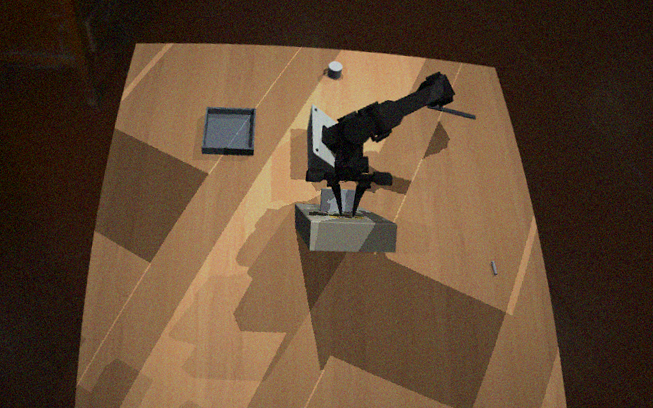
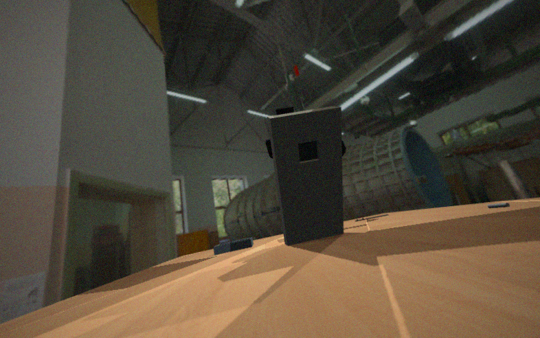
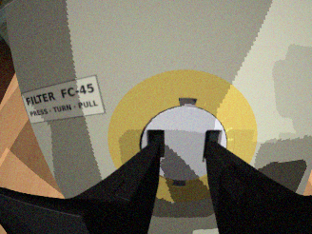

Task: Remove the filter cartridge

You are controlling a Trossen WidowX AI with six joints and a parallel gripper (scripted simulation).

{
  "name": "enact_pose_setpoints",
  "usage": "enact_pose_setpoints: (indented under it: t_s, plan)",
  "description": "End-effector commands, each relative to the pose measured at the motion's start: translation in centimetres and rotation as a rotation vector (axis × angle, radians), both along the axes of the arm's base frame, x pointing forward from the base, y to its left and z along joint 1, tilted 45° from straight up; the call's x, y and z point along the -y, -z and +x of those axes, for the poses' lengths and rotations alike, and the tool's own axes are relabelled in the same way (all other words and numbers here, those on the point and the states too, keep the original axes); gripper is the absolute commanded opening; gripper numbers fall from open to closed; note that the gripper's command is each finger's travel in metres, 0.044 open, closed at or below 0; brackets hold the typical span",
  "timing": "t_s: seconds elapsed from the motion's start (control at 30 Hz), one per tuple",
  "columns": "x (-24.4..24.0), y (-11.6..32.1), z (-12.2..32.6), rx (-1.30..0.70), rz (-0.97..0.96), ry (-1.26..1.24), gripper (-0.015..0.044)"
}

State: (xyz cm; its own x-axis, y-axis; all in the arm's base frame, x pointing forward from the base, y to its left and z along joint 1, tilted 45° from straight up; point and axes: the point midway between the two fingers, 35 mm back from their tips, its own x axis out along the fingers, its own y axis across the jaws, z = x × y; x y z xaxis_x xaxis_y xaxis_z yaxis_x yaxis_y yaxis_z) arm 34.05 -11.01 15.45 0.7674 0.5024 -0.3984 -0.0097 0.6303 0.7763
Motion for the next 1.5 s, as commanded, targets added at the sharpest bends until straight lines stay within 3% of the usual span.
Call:
enact_pose_setpoints:
  t_s: [0.0,1.13,1.47]
  plan:
    - [0.0,0.1,0.1,-0.004,0.0,0.004,0.0116]
    - [-0.8,0.7,1.2,-0.003,0.0,0.004,0.0116]
    - [-0.6,0.5,1.0,0.002,0.007,0.004,0.0029]
